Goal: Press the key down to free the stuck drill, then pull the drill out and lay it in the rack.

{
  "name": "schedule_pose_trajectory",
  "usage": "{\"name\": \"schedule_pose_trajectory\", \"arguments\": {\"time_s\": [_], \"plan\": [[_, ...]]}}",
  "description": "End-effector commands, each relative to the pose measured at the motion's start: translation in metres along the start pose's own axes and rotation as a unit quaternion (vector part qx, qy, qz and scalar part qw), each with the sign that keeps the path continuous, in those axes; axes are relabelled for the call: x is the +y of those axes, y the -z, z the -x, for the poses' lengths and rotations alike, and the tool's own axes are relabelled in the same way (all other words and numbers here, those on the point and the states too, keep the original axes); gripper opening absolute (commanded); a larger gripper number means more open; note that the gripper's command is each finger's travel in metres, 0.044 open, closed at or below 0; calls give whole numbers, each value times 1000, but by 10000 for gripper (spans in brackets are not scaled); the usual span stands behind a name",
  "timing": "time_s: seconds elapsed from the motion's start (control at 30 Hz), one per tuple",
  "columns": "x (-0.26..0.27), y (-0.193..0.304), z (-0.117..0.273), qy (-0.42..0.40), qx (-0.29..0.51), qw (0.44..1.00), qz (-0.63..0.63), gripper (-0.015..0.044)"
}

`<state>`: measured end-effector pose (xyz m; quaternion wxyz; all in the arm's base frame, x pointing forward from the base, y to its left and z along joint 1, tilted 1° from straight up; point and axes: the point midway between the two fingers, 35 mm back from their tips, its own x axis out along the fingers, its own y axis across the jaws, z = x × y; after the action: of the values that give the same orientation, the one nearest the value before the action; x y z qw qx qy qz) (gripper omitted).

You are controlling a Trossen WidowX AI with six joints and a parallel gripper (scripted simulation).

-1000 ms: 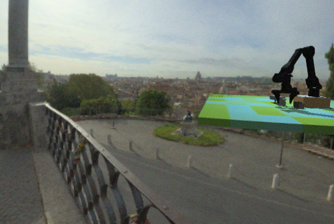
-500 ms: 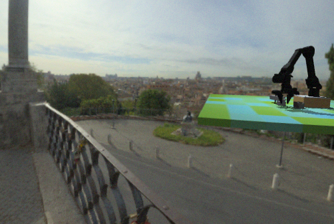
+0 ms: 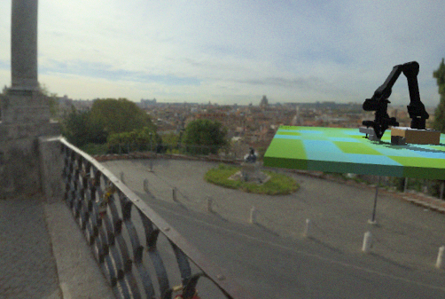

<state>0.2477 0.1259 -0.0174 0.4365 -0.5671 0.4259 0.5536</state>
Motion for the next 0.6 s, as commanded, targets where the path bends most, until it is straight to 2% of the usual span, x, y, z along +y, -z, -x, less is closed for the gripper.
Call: {"name": "schedule_pose_trajectory", "arguments": {"time_s": [0.0,0.57], "plan": [[-1,-3,0,1,1,1000,1,0],[0,-27,1,-1,0,1000,2,0]]}}
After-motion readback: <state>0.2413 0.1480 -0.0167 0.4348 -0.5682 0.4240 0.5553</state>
